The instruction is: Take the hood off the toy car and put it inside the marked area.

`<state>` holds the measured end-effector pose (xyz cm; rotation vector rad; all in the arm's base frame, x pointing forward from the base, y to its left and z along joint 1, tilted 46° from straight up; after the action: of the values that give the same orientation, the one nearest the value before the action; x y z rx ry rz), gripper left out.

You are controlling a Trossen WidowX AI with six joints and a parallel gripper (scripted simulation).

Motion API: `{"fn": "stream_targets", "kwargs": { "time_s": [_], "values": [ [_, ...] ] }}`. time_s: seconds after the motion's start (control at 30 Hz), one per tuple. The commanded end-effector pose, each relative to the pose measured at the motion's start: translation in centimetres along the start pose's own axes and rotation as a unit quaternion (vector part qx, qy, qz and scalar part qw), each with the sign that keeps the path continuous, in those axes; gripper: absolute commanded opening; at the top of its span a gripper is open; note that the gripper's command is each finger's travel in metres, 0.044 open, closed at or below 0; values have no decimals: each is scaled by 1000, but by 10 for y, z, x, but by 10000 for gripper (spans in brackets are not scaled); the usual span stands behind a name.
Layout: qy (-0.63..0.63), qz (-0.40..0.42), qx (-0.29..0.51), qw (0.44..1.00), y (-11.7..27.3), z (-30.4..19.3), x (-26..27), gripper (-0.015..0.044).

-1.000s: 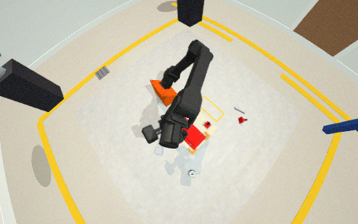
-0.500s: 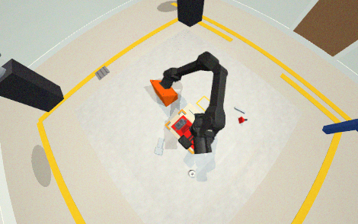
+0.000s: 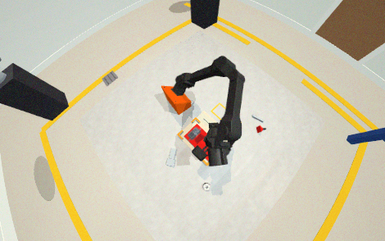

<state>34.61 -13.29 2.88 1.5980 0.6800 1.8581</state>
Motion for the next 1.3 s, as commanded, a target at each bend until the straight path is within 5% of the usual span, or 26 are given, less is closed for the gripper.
{"fn": "stream_targets", "kwargs": {
  "time_s": [0.0, 1.27],
  "values": [
    [-3, 2, 0, 1000, -4, 0, 0, 440],
    [-3, 2, 0, 1000, -31, 0, -2, 440]
  ]
}}
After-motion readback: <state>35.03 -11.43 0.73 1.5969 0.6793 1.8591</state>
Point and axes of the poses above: the point midway between the two fingers, 35 mm back from their tips, its own y axis back along the fingers, its own x axis across the jaws, z = x × y, the point moved 4 cm from there along y, back along the fingers, and after that the axes turned 3 degrees about y, right-handed, at the moved point
